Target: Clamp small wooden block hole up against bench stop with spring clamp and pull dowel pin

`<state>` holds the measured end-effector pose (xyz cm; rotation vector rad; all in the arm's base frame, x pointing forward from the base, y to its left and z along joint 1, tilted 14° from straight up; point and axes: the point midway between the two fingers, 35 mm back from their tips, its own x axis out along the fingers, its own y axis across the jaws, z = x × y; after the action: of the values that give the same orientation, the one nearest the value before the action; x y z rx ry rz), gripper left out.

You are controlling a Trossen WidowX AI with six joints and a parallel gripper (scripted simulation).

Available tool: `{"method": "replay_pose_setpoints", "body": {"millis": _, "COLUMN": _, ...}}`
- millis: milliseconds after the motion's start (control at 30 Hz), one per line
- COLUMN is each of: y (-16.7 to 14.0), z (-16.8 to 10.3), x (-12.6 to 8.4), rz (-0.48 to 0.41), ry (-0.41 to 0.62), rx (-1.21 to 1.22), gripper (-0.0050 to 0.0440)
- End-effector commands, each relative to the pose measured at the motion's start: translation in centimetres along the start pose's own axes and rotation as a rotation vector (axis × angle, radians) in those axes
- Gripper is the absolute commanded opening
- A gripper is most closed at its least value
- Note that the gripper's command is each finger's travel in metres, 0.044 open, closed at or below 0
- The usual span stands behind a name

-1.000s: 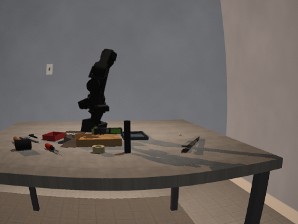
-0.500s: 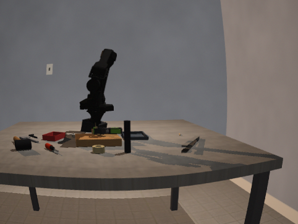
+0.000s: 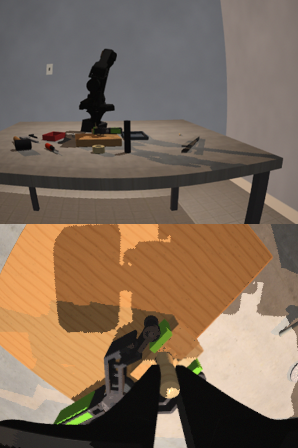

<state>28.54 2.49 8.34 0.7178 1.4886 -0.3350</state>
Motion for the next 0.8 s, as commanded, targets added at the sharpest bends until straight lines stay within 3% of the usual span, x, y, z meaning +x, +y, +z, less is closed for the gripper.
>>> {"method": "replay_pose_setpoints", "body": {"millis": 0, "y": 0.03, "z": 0.02, "x": -0.34, "rz": 0.003, "ry": -0.006, "rx": 0.026, "gripper": 0.0}}
{"method": "replay_pose_setpoints", "body": {"millis": 333, "y": 0.03, "z": 0.02, "x": -0.37, "rz": 0.003, "ry": -0.006, "rx": 0.155, "gripper": 0.0}}
{"method": "replay_pose_setpoints", "body": {"millis": 767, "y": 0.03, "z": 0.02, "x": -0.41, "rz": 0.004, "ry": -0.005, "rx": 0.517, "gripper": 0.0}}
